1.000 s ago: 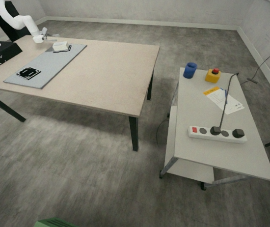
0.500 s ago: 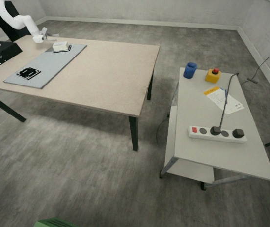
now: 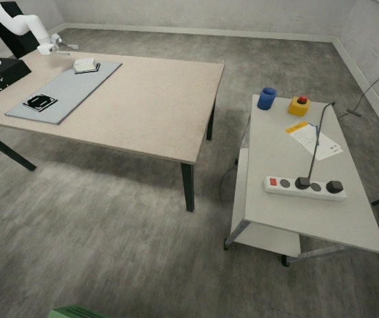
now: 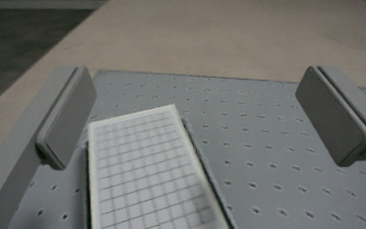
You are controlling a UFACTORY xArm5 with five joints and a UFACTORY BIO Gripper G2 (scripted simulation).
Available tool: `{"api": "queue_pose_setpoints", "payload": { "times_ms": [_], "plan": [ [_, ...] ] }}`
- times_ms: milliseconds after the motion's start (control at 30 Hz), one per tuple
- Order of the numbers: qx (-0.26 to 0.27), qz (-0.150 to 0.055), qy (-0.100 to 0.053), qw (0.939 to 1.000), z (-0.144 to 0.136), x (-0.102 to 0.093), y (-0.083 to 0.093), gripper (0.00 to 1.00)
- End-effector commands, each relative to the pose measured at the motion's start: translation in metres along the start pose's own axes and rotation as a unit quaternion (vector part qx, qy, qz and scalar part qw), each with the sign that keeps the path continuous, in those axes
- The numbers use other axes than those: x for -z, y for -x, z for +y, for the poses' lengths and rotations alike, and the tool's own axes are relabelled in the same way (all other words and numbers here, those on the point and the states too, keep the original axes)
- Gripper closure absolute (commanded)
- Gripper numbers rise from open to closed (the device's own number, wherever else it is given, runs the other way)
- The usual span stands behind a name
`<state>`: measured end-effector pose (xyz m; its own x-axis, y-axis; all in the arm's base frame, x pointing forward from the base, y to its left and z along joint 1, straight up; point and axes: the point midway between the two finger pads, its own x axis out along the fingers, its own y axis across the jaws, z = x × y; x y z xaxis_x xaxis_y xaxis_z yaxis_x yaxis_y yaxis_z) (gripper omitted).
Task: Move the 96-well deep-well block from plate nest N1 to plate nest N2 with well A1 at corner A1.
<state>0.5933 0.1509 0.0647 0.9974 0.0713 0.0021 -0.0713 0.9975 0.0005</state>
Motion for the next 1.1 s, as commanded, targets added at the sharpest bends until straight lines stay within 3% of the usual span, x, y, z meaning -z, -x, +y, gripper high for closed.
{"api": "queue_pose_setpoints", "payload": {
  "times_ms": [0, 1067],
  "plan": [
    [0.052, -0.001, 0.002, 0.9986, -0.017, -0.018, 0.007, 0.63],
    [0.052, -0.001, 0.002, 0.9986, -0.115, -0.107, 0.053, 0.63]
  ]
}}
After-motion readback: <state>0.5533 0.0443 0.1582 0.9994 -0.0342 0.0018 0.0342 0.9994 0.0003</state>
